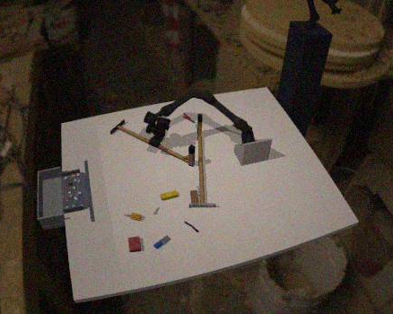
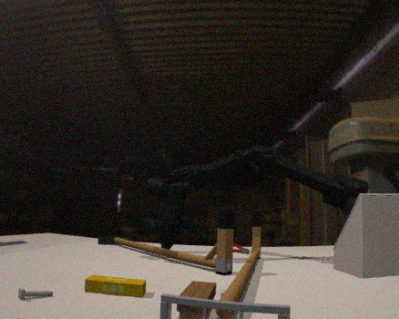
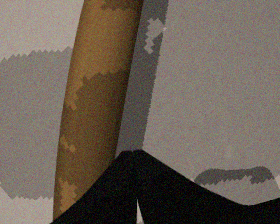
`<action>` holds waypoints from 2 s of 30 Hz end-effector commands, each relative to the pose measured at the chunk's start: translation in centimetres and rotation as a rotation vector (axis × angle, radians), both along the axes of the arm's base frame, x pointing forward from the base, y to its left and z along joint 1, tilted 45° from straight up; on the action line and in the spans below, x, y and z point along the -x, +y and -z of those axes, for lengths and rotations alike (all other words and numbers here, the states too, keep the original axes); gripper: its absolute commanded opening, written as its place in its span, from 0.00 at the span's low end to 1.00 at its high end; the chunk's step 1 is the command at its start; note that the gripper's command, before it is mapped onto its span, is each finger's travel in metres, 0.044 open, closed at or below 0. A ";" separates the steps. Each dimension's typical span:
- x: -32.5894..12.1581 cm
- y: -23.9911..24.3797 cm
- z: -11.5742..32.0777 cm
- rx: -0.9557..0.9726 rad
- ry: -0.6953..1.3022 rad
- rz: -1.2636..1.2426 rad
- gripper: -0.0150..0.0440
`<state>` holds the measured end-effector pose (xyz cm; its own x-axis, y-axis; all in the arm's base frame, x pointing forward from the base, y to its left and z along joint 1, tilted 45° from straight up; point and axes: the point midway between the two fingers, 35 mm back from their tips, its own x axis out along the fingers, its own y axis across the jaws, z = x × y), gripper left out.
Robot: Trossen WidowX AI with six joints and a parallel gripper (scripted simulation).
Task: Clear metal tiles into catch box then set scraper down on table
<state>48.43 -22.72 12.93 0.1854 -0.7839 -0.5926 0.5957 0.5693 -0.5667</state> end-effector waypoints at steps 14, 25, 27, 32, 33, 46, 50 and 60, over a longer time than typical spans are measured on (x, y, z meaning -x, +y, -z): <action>-1.3 0.6 0.9 0.001 -0.002 0.005 0.25; -1.5 3.0 -1.6 -0.003 -0.002 0.001 0.25; -1.5 3.5 -2.2 -0.004 -0.002 0.001 0.25; -1.5 4.9 -3.5 -0.005 -0.001 0.001 0.25; -1.4 5.2 -3.8 -0.005 -0.001 0.001 0.25; -0.8 7.9 -6.6 -0.004 -0.001 0.000 0.25; 0.4 8.6 -8.5 -0.004 0.000 0.000 0.25; 2.7 9.8 -11.5 -0.004 0.002 -0.001 0.25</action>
